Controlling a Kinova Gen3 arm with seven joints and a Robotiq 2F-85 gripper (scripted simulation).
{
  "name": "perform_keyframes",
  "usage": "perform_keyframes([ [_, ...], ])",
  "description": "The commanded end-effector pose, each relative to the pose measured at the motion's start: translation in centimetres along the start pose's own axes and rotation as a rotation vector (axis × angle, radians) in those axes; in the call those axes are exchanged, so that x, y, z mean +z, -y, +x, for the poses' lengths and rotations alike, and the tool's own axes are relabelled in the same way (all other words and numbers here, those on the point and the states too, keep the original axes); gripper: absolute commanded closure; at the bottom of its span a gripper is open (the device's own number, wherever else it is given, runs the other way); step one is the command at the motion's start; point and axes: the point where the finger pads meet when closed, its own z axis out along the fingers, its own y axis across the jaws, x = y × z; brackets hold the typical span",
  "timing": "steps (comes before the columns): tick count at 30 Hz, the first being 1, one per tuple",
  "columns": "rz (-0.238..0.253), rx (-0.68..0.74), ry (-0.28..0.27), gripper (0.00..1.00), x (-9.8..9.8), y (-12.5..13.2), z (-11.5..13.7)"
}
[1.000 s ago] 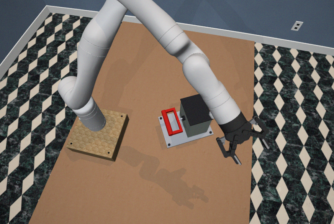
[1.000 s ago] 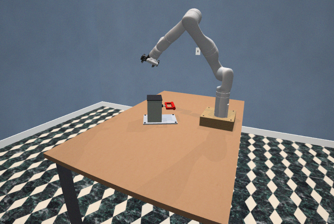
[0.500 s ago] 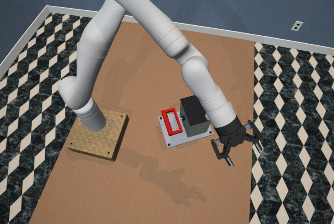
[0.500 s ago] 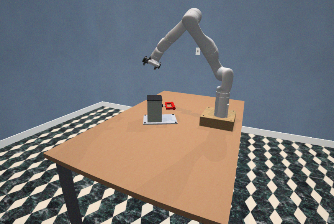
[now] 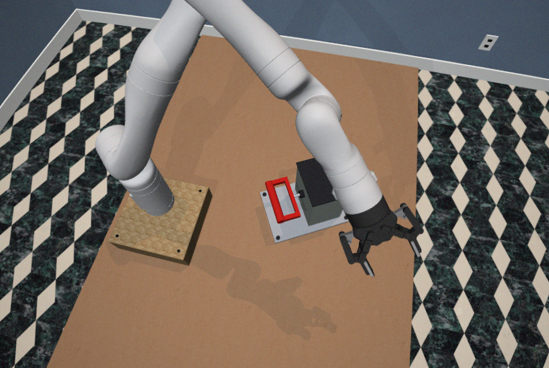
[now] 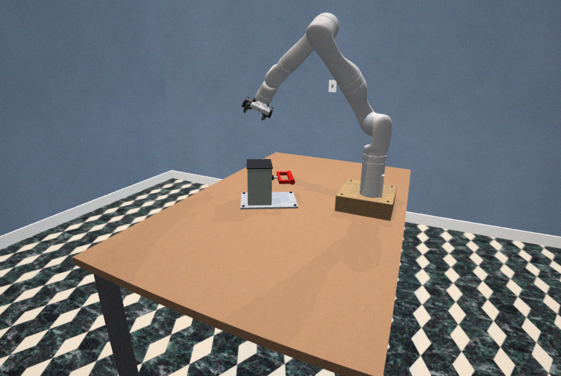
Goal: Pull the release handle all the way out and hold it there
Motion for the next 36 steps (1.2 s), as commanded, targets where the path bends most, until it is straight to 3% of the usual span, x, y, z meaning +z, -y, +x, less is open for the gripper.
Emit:
perform_keyframes([
  [1, 0.010, 0.010, -0.007, 0.00, 0.1, 0.6, -0.1],
  [22, 0.061, 0.038, -0.049, 0.00, 0.5, 2.8, 1.1],
  [23, 0.086, 0.051, -0.071, 0.00, 0.6, 3.9, 1.7],
  [25, 0.086, 0.051, -0.071, 0.00, 0.6, 3.9, 1.7],
  [29, 0.182, 0.103, -0.154, 0.00, 0.6, 8.1, 4.2],
  [31, 0.182, 0.103, -0.154, 0.00, 0.6, 8.1, 4.2],
  [36, 0.294, 0.161, -0.256, 0.00, -0.2, 12.6, 7.3],
])
